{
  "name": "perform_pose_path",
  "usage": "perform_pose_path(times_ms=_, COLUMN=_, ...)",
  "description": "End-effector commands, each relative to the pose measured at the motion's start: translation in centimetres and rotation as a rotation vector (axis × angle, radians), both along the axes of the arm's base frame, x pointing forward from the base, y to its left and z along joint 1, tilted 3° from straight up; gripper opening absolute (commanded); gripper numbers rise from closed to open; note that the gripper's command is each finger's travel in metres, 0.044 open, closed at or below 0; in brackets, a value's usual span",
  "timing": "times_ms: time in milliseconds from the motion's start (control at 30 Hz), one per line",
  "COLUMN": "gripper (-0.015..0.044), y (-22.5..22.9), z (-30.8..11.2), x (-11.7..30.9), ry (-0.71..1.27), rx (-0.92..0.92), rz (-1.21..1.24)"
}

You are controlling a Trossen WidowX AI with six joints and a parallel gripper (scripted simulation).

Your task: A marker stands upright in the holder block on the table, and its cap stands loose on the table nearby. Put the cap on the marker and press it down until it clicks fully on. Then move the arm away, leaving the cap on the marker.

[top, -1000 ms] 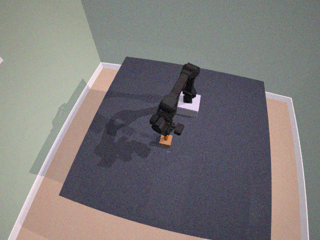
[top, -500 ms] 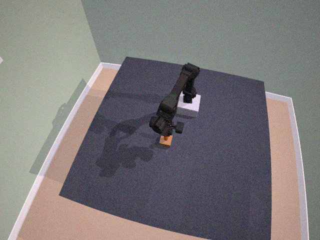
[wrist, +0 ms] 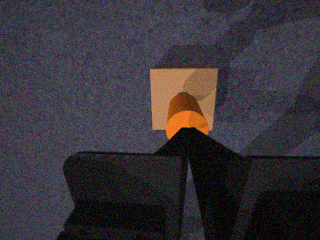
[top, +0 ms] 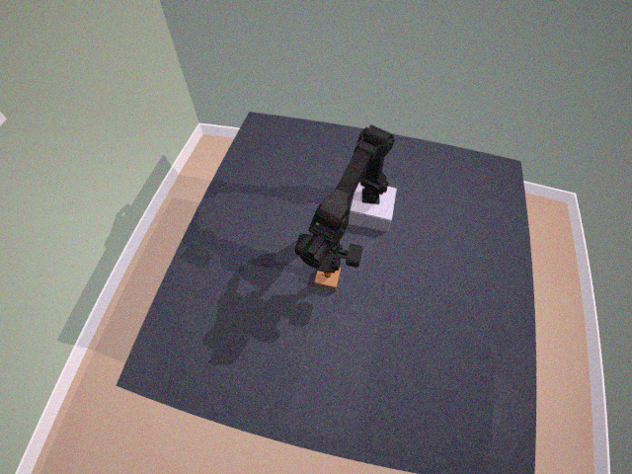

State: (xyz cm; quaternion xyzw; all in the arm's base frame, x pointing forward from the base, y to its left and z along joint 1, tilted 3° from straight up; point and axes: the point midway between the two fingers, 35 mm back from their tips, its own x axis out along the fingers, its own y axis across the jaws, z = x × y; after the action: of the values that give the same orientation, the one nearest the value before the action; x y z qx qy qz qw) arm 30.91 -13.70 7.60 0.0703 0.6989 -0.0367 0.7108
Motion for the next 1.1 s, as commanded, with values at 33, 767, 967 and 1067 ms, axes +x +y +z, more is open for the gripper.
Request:
perform_pose_path(times_ms=33, gripper=0.0, y=0.1, z=-0.9, x=-0.1, ry=0.006, rx=0.0, rz=0.005)
perform_pose_path(times_ms=767, gripper=0.0, y=-0.4, z=4.4, x=0.4, ry=-0.006, rx=-0.004, rz=0.002)
perform_pose_path(times_ms=967, gripper=0.0, y=-0.4, z=7.6, x=0.0, ry=-0.005, rx=-0.003, rz=0.002)
perform_pose_path(times_ms=1067, gripper=0.0053, y=-0.4, z=7.6, x=0.0, ry=-0.005, rx=-0.003, rz=0.002)
